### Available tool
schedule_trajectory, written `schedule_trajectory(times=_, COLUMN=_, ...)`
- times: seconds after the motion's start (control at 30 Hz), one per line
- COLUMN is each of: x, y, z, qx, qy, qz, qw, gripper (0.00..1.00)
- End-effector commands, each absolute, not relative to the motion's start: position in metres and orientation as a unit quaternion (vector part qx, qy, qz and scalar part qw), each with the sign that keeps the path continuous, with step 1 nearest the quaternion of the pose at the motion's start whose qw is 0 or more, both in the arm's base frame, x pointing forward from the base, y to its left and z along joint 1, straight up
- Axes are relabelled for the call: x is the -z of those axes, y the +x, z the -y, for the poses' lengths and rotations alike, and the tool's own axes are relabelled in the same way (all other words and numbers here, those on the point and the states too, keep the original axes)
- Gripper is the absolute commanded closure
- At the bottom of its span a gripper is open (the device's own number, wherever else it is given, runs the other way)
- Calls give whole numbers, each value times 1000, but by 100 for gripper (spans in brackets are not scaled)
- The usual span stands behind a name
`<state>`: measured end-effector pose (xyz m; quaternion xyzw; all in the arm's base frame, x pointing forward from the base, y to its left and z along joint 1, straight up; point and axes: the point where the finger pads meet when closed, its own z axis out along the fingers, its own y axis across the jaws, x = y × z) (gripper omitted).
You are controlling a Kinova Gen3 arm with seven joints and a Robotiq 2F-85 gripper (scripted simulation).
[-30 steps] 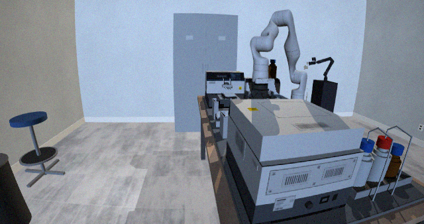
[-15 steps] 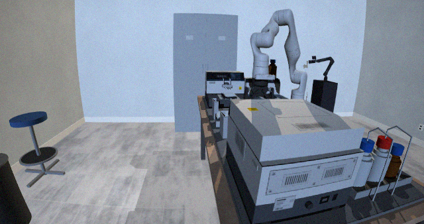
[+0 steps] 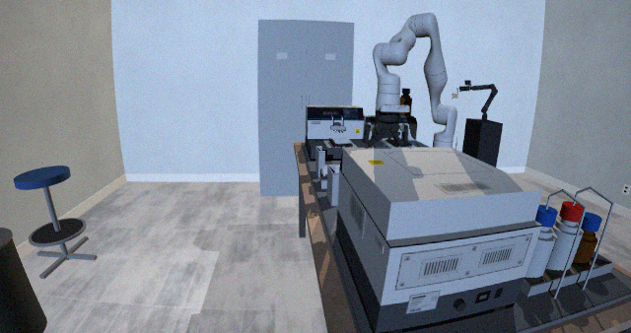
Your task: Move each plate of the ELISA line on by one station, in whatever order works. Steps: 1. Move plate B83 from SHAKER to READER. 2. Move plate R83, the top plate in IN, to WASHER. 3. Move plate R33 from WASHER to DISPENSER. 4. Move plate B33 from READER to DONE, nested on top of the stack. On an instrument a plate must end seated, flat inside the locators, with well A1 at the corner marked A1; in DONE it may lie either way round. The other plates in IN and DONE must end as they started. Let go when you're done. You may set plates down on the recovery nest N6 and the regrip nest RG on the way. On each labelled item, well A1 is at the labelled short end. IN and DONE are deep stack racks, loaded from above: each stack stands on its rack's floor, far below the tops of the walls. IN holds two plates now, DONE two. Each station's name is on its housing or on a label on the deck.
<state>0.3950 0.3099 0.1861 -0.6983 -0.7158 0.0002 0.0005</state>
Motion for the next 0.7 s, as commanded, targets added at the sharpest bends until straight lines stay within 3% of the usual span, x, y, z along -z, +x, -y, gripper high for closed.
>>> schedule_trajectory(times=0.0, x=-188, y=395, z=-310, qx=1, qy=-698, qz=716, qw=0, gripper=6)
schedule_trajectory(times=0.67, x=-188, y=387, z=-268, qx=1, qy=-751, qz=661, qw=0, gripper=6)
